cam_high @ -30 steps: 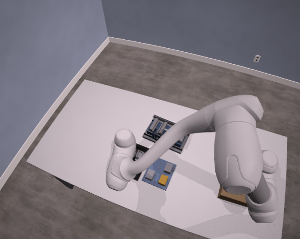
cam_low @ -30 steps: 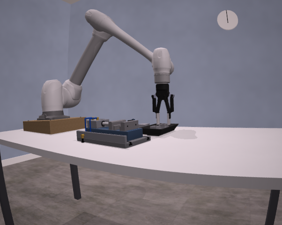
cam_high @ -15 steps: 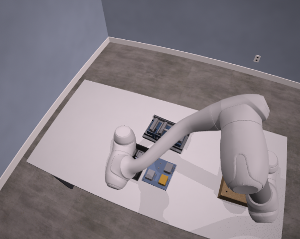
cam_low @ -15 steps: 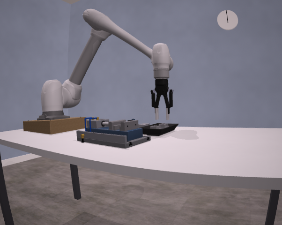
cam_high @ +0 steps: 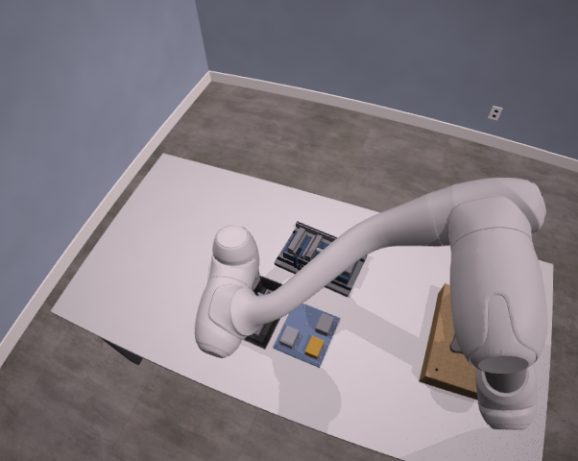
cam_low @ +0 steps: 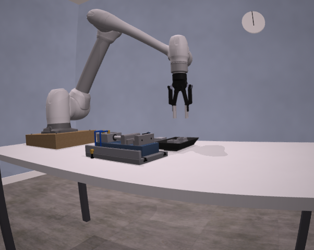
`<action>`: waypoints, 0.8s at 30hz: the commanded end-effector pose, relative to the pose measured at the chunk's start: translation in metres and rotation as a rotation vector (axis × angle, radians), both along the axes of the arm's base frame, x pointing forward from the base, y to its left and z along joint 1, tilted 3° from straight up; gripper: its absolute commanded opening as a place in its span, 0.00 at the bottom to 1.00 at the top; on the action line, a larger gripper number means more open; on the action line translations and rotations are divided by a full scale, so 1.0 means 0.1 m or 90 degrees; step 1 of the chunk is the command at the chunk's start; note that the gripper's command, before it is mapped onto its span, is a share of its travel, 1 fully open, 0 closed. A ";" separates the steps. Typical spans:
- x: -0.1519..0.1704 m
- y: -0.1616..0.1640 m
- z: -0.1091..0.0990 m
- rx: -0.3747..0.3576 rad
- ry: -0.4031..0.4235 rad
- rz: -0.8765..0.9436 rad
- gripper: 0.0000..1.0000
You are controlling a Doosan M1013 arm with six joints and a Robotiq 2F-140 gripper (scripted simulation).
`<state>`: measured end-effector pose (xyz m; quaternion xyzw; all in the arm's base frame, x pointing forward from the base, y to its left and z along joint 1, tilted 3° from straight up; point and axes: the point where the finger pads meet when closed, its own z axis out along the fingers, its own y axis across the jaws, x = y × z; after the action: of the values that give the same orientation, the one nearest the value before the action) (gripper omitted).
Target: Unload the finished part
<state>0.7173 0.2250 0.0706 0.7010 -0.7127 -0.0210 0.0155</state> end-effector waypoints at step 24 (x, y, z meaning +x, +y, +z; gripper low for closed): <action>0.04 0.00 0.38 0.002 -0.003 -0.001 0.00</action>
<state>0.7189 0.2256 0.1027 0.7014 -0.7123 -0.0213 0.0154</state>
